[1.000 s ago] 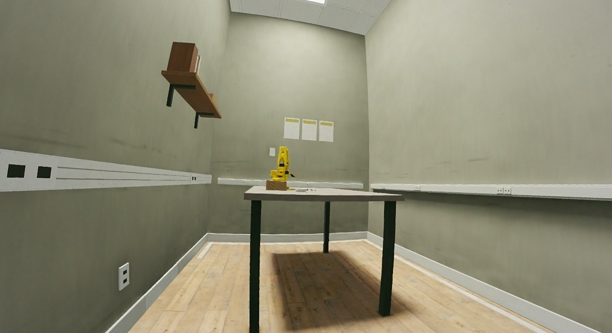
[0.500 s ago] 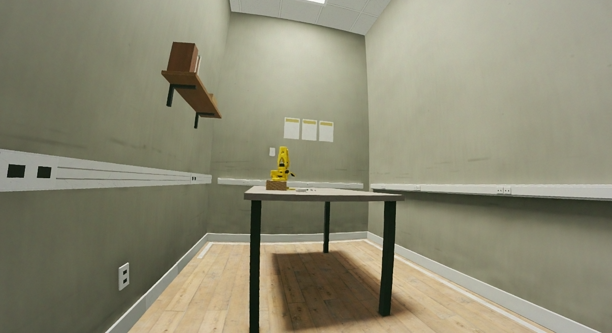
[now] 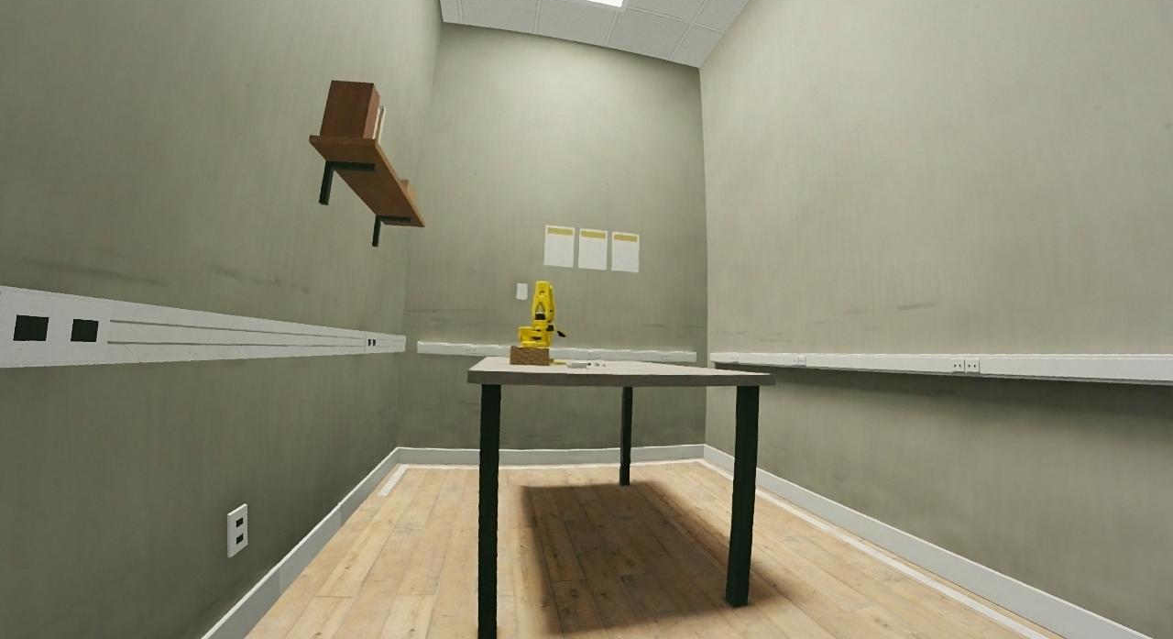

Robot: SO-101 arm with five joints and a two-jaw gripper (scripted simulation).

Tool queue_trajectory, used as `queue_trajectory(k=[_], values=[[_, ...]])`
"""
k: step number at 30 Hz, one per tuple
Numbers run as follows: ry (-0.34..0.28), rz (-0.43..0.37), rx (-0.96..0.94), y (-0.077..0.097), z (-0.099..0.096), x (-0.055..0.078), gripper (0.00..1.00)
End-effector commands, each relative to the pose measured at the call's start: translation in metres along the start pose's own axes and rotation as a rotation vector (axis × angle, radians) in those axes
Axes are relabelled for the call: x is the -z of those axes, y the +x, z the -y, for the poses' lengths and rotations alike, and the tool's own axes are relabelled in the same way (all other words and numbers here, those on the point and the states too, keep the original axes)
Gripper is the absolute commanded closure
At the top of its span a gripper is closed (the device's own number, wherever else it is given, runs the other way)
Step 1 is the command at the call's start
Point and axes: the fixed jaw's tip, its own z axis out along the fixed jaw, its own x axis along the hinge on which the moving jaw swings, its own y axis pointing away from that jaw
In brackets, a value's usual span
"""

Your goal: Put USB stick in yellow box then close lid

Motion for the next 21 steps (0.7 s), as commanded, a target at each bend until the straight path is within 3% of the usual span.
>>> queue_trajectory(k=[1, 21], values=[[0.002, -0.002, -0.003, 0.0013, -0.0008, 0.0008, 0.80], [0.002, -0.002, -0.003, 0.0024, 0.0015, -0.0026, 0.80]])
